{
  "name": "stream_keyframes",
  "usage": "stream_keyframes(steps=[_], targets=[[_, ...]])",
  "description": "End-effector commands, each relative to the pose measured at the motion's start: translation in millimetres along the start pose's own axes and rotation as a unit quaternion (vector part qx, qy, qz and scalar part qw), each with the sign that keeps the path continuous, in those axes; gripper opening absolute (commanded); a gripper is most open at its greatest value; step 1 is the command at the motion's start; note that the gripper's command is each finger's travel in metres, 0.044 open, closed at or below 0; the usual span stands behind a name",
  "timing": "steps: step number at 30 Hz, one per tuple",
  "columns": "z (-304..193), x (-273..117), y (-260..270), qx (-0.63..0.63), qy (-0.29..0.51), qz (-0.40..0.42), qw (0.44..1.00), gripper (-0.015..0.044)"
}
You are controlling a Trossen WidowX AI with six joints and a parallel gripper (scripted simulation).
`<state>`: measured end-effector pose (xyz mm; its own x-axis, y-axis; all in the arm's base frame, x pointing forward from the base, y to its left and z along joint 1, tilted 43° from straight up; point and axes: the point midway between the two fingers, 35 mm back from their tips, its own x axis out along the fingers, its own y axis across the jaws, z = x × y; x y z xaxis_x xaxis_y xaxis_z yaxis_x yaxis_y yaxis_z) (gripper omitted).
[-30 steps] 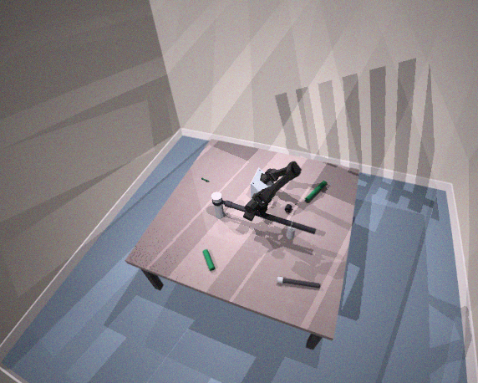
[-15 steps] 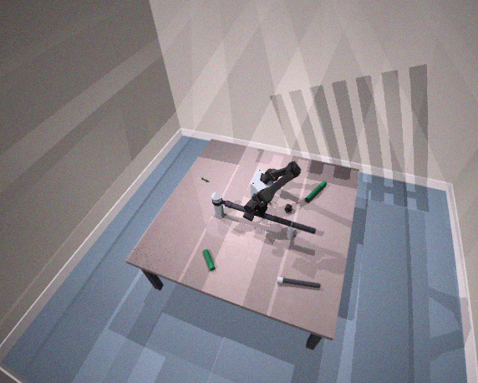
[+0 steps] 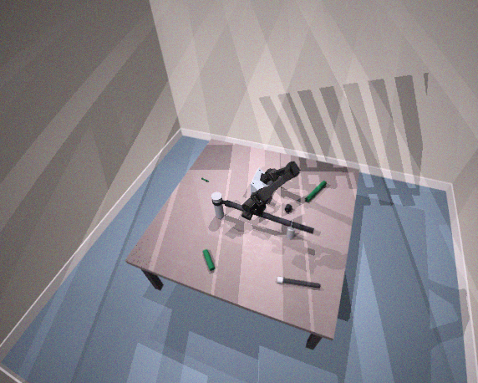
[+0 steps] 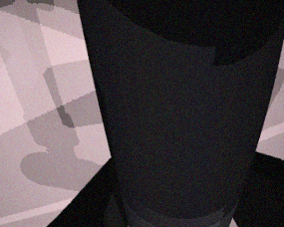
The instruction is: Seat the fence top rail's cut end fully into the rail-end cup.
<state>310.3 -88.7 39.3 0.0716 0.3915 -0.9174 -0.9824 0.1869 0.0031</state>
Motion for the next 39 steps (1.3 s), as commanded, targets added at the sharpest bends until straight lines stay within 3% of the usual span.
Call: stream_keyframes(steps=[1,39], targets=[[-10,-3,-1,0.006,0.007,-0.004,1.000,0.0000],[-20,6,-2,-0.002,0.000,0.000,1.000,0.0000]])
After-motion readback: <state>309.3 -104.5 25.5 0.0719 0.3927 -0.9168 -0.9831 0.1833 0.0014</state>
